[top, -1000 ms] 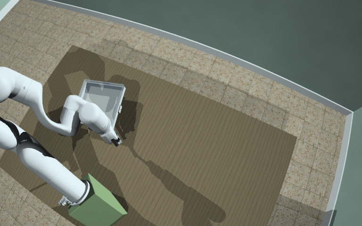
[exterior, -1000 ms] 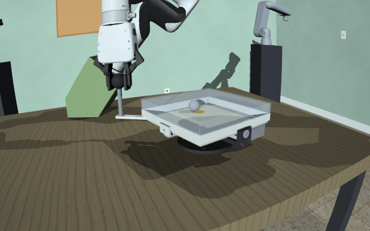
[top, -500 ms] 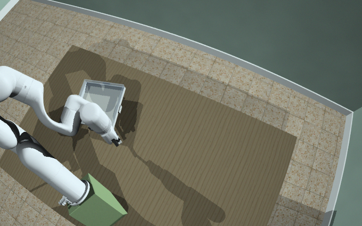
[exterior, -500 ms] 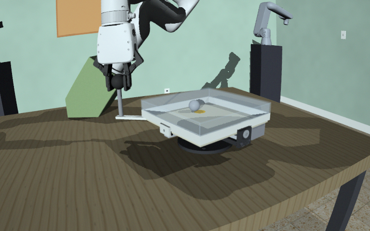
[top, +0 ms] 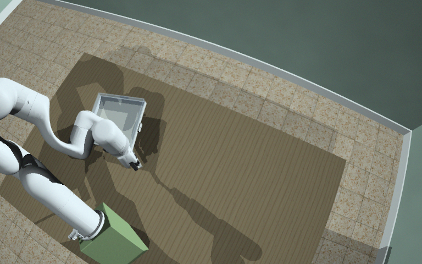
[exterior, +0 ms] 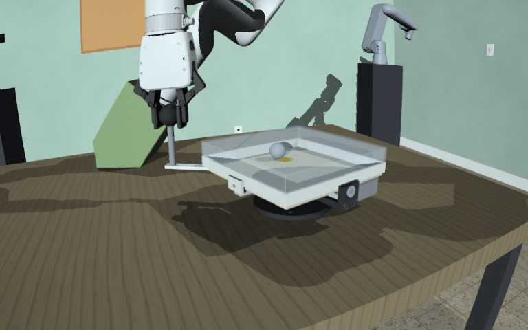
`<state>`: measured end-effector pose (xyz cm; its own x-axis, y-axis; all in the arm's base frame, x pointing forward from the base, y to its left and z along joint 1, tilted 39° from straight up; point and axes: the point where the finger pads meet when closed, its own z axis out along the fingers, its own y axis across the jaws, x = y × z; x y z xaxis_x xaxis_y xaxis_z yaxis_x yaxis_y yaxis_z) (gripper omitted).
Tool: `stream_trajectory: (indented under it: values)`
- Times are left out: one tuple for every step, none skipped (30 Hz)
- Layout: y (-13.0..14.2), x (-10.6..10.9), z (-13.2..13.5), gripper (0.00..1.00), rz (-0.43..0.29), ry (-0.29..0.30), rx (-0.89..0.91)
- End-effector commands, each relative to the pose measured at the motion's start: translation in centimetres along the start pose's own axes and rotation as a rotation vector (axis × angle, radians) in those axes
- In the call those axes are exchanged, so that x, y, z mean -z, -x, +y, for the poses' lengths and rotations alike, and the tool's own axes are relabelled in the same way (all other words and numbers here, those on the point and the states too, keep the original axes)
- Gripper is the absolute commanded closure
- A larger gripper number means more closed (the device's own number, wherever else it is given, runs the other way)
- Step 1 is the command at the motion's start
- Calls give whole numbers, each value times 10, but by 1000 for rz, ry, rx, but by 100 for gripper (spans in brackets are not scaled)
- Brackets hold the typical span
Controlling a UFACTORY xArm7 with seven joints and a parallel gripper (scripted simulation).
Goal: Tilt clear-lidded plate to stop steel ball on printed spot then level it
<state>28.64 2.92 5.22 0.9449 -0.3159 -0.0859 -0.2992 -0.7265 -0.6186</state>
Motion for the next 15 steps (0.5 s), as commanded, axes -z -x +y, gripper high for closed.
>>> stream_trajectory:
  values:
    - [-3,2,-1,100,8,-1,0]
    - [-3,2,-1,100,8,-1,0]
    - [-3,2,-1,100,8,-1,0]
    - [-3,2,-1,100,8,-1,0]
    - [-3,2,0,100,8,-1,0]
    - [-3,1,0,100,8,-1,0]
    - [-2,0,0,100,8,-1,0]
    - [-2,0,1,100,8,-1,0]
    - [-2,-1,1,100,8,-1,0]
    - [-2,-1,1,100,8,-1,0]
    - [-2,-1,1,100,8,-1,0]
    - [-2,-1,1,100,8,-1,0]
    - [-2,-1,1,100,8,-1,0]
    - [-2,-2,1,100,8,-1,0]
    - [-2,-2,1,100,8,-1,0]
